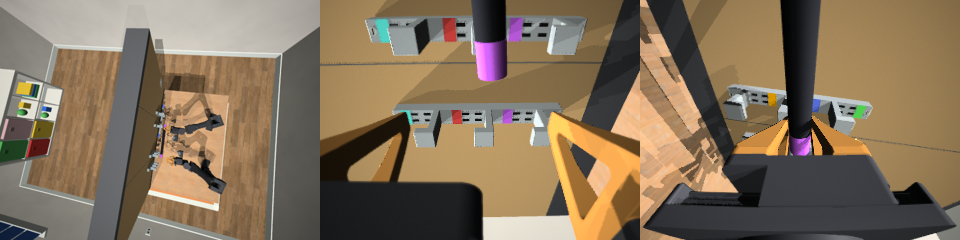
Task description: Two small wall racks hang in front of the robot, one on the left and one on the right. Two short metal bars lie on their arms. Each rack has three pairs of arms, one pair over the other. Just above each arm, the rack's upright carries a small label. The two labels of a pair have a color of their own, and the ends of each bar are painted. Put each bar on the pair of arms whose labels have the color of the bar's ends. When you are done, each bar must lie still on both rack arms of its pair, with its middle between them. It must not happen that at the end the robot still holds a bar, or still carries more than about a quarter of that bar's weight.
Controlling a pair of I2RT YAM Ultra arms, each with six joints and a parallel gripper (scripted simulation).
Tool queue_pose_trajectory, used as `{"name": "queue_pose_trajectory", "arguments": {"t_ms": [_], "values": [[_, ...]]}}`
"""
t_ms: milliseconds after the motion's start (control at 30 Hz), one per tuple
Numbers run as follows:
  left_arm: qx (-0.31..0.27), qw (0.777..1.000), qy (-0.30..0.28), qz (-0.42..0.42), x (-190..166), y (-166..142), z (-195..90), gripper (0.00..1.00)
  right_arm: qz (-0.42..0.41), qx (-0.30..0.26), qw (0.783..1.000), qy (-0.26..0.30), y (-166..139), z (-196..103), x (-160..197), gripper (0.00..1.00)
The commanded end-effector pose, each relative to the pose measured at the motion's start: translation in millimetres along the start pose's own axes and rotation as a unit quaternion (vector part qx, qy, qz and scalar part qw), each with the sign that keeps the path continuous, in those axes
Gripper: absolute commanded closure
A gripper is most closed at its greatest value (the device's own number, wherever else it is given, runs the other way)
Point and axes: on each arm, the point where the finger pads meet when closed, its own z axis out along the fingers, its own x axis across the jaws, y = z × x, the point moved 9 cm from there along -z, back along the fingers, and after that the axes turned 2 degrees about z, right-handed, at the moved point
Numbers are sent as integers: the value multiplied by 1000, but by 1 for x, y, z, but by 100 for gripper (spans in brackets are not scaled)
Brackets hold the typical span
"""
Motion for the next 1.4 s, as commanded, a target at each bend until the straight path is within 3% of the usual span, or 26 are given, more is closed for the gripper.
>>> {"name": "queue_pose_trajectory", "arguments": {"t_ms": [0, 1367], "values": [[3, 1000, 5, -3, 0, 4, -1, 0, 45, -3, 997, -58, 4, 1, -30, 100], [3, 1000, 5, -3, -6, 31, -5, 0, 45, -3, 997, -58, 4, 0, -32, 100]]}}
